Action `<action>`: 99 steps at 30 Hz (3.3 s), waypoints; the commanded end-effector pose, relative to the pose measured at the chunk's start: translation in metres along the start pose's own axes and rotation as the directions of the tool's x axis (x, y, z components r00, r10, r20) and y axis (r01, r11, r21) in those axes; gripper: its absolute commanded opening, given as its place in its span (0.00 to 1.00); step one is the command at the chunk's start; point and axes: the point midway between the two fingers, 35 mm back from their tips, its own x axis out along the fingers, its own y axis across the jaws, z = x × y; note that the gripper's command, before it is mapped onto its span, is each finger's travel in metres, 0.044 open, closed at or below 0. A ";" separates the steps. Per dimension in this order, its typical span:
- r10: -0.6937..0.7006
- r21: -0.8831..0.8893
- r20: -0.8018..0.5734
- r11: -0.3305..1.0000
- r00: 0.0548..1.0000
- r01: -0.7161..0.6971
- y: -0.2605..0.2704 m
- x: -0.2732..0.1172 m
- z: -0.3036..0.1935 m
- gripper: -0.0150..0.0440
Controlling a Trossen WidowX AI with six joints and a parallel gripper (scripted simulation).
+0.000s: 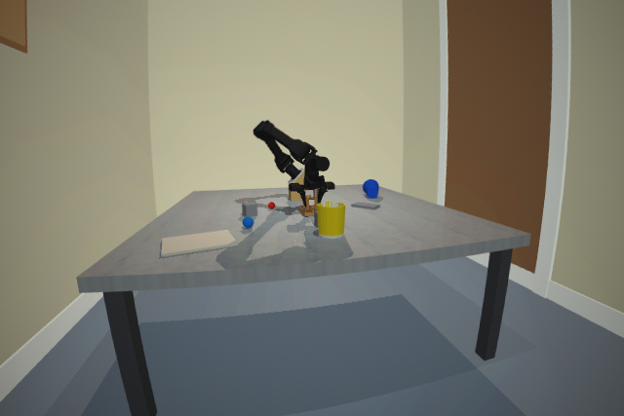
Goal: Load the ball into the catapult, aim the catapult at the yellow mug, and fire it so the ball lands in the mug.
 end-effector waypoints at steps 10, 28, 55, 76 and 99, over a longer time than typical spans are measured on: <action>0.003 0.000 0.001 1.000 1.000 -0.003 0.001 -0.025 0.001 0.28; 0.002 -0.006 -0.002 1.000 1.000 -0.002 0.002 -0.035 0.001 0.25; 0.000 0.002 -0.006 1.000 1.000 0.000 0.000 -0.001 0.001 0.25; 0.007 0.000 -0.006 1.000 1.000 -0.007 0.002 -0.059 0.005 1.00; 0.015 -0.015 -0.007 1.000 1.000 -0.015 -0.029 -0.111 -0.006 0.82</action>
